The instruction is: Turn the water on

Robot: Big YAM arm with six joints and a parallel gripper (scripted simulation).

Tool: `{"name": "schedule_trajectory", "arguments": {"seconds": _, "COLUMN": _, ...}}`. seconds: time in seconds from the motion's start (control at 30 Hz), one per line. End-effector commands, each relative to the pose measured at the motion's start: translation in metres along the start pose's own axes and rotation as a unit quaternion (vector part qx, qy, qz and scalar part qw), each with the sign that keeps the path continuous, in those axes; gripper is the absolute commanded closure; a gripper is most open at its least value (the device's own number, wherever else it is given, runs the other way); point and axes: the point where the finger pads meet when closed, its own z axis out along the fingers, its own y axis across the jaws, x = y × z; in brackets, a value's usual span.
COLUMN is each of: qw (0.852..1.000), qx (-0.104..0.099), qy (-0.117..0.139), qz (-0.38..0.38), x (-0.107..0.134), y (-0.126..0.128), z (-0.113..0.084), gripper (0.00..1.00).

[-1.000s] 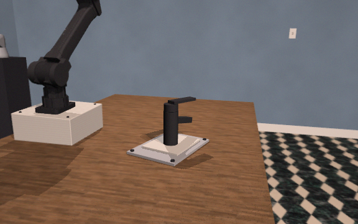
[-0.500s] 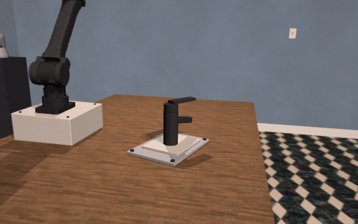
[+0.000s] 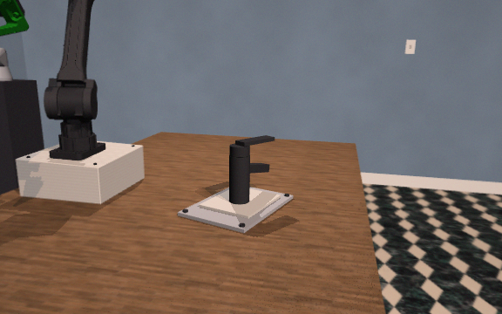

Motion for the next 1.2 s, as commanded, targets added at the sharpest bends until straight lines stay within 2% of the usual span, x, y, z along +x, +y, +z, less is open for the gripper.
{"name": "schedule_trajectory", "arguments": {"seconds": 0.0, "qw": 0.998, "qx": -0.031, "qy": 0.006, "qz": -0.061, "x": -0.02, "y": 0.034, "z": -0.004, "gripper": 0.0}}
{"name": "schedule_trajectory", "arguments": {"seconds": 0.13, "qw": 0.998, "qx": -0.031, "qy": 0.006, "qz": -0.061, "x": -0.02, "y": 0.034, "z": -0.004, "gripper": 0.0}}
{"name": "schedule_trajectory", "arguments": {"seconds": 0.17, "qw": 0.992, "qx": -0.058, "qy": 0.022, "qz": -0.106, "x": -0.014, "y": 0.063, "z": -0.003, "gripper": 0.0}}
{"name": "schedule_trajectory", "arguments": {"seconds": 0.3, "qw": 0.992, "qx": -0.058, "qy": 0.022, "qz": -0.106, "x": -0.014, "y": 0.063, "z": -0.003, "gripper": 0.0}}
{"name": "schedule_trajectory", "arguments": {"seconds": 0.33, "qw": 0.984, "qx": -0.084, "qy": 0.038, "qz": -0.153, "x": -0.006, "y": 0.091, "z": -0.004, "gripper": 0.0}}
{"name": "schedule_trajectory", "arguments": {"seconds": 0.47, "qw": 0.984, "qx": -0.084, "qy": 0.038, "qz": -0.153, "x": -0.006, "y": 0.091, "z": -0.004, "gripper": 0.0}}
{"name": "schedule_trajectory", "arguments": {"seconds": 0.5, "qw": 0.972, "qx": -0.11, "qy": 0.052, "qz": -0.199, "x": 0.003, "y": 0.119, "z": -0.007, "gripper": 0.0}}
{"name": "schedule_trajectory", "arguments": {"seconds": 0.63, "qw": 0.972, "qx": -0.11, "qy": 0.052, "qz": -0.199, "x": 0.003, "y": 0.119, "z": -0.007, "gripper": 0.0}}
{"name": "schedule_trajectory", "arguments": {"seconds": 0.67, "qw": 0.958, "qx": -0.136, "qy": 0.065, "qz": -0.245, "x": 0.014, "y": 0.147, "z": -0.012, "gripper": 0.0}}
{"name": "schedule_trajectory", "arguments": {"seconds": 0.8, "qw": 0.958, "qx": -0.136, "qy": 0.065, "qz": -0.245, "x": 0.014, "y": 0.147, "z": -0.012, "gripper": 0.0}}
{"name": "schedule_trajectory", "arguments": {"seconds": 0.83, "qw": 0.94, "qx": -0.161, "qy": 0.076, "qz": -0.291, "x": 0.026, "y": 0.174, "z": -0.018, "gripper": 0.0}}
{"name": "schedule_trajectory", "arguments": {"seconds": 0.97, "qw": 0.94, "qx": -0.161, "qy": 0.076, "qz": -0.291, "x": 0.026, "y": 0.174, "z": -0.018, "gripper": 0.0}}
{"name": "schedule_trajectory", "arguments": {"seconds": 1.0, "qw": 0.919, "qx": -0.186, "qy": 0.086, "qz": -0.336, "x": 0.038, "y": 0.2, "z": -0.025, "gripper": 0.0}}
{"name": "schedule_trajectory", "arguments": {"seconds": 1.17, "qw": 0.919, "qx": -0.186, "qy": 0.086, "qz": -0.336, "x": 0.038, "y": 0.2, "z": -0.025, "gripper": 0.0}}
